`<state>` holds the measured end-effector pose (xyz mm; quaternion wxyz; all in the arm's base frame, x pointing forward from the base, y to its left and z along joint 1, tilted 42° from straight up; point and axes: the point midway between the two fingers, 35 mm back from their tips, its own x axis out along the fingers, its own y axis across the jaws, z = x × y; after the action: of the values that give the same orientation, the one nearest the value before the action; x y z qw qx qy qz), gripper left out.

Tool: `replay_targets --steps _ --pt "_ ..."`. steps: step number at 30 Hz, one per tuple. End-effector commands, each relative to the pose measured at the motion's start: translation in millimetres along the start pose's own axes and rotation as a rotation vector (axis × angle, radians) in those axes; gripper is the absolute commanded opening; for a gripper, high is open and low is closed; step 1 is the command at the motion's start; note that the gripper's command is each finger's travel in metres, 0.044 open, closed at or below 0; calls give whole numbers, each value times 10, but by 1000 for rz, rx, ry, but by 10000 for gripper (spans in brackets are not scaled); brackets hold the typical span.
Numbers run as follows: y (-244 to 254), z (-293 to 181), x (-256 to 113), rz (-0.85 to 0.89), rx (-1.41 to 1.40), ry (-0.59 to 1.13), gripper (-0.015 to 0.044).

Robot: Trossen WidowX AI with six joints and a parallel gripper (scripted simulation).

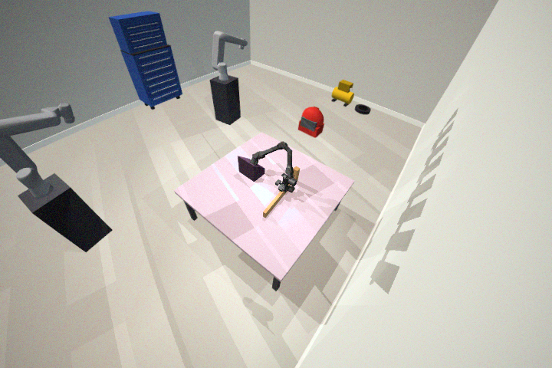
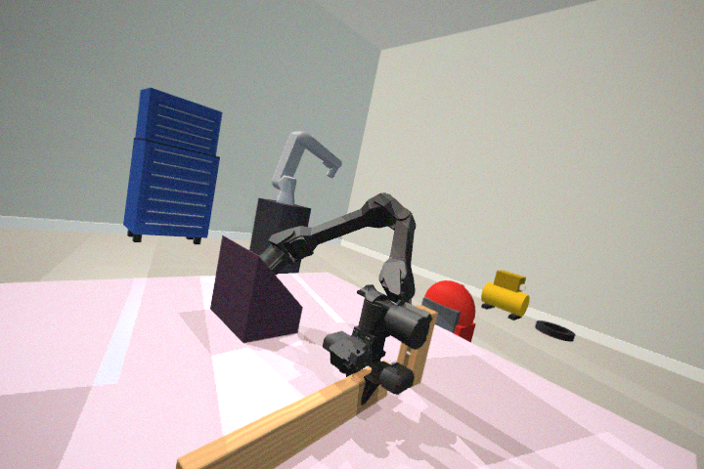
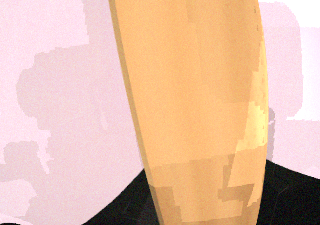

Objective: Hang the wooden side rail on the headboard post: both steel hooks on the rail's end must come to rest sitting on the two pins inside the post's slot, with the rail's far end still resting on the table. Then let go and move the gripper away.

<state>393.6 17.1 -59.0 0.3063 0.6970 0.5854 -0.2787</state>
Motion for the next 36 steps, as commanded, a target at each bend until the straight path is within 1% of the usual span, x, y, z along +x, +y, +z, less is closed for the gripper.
replay_targets --steps 1,9,31,36 --pt "-36 -7 1 -2 49 5 0" --pt "-86 -10 0 -3 112 5 0" --pt "-181 -18 0 -3 113 5 0" --pt "-129 -19 0 4 89 0 0"
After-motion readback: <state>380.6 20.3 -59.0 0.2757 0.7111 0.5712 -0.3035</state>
